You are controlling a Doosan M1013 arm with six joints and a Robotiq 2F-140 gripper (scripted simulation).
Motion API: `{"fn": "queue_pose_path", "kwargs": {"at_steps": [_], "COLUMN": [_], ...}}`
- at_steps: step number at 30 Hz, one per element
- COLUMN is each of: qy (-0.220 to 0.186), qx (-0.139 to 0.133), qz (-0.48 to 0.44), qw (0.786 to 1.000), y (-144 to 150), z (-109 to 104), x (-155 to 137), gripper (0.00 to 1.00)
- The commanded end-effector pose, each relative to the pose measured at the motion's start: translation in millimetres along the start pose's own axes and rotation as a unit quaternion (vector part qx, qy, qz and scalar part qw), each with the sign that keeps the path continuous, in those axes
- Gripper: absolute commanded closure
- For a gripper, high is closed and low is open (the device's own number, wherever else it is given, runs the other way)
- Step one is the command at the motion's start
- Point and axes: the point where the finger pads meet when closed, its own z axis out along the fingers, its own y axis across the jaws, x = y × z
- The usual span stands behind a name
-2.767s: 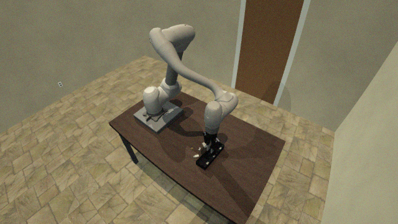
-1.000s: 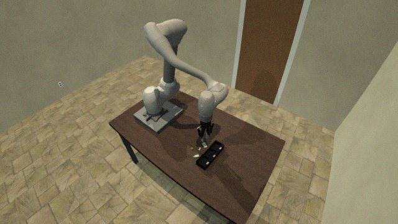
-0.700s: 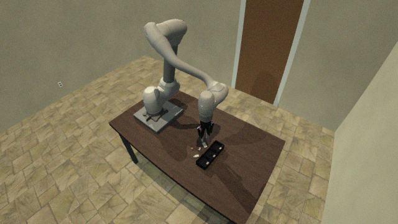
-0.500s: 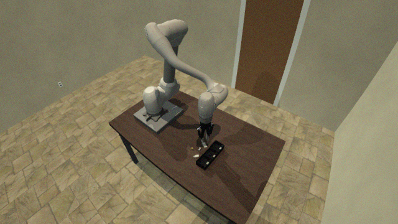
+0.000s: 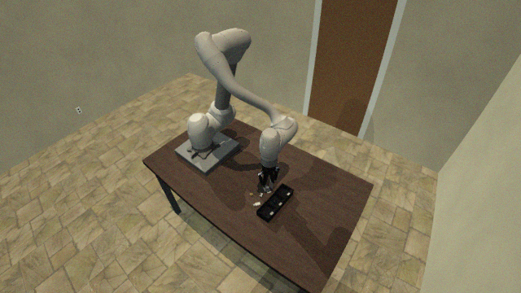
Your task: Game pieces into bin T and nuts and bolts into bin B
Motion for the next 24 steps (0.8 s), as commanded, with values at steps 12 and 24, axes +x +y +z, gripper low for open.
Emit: {"fn": "queue_pose_path", "kwargs": {"at_steps": [12, 24], "qy": [0.000, 0.000], "qx": [0.000, 0.000], "qz": [0.000, 0.000], "qw": [1.000, 1.000], "y": [0.0, 0.0], "z": [10.9, 10.9], "x": [0.1, 0.1], "gripper": [0.75, 0.87]}}
